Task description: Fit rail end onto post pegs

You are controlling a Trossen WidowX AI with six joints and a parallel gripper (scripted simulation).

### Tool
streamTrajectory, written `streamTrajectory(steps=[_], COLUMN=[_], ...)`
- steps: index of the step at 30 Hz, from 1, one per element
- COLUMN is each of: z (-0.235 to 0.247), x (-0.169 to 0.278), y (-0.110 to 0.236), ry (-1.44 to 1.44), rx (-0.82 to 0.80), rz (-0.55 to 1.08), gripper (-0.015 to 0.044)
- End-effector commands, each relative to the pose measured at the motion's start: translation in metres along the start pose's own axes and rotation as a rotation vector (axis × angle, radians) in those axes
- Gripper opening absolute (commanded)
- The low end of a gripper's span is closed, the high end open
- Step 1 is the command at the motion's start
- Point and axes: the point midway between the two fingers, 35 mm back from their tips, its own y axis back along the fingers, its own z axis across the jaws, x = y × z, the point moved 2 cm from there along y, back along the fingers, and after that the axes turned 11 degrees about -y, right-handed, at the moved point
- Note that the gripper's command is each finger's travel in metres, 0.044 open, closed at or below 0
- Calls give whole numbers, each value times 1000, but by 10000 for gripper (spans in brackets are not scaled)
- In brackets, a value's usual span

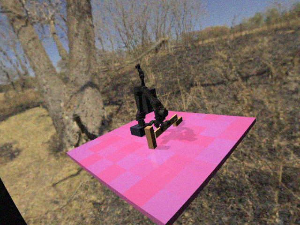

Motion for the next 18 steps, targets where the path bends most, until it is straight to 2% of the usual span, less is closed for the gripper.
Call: streamTrajectory(steps=[1, 18], z=[-2, 1], x=[0, 0], y=[-1, 1], ry=[0, 0], rx=[9, 9], rz=[-3, -3], gripper=[0, 0])
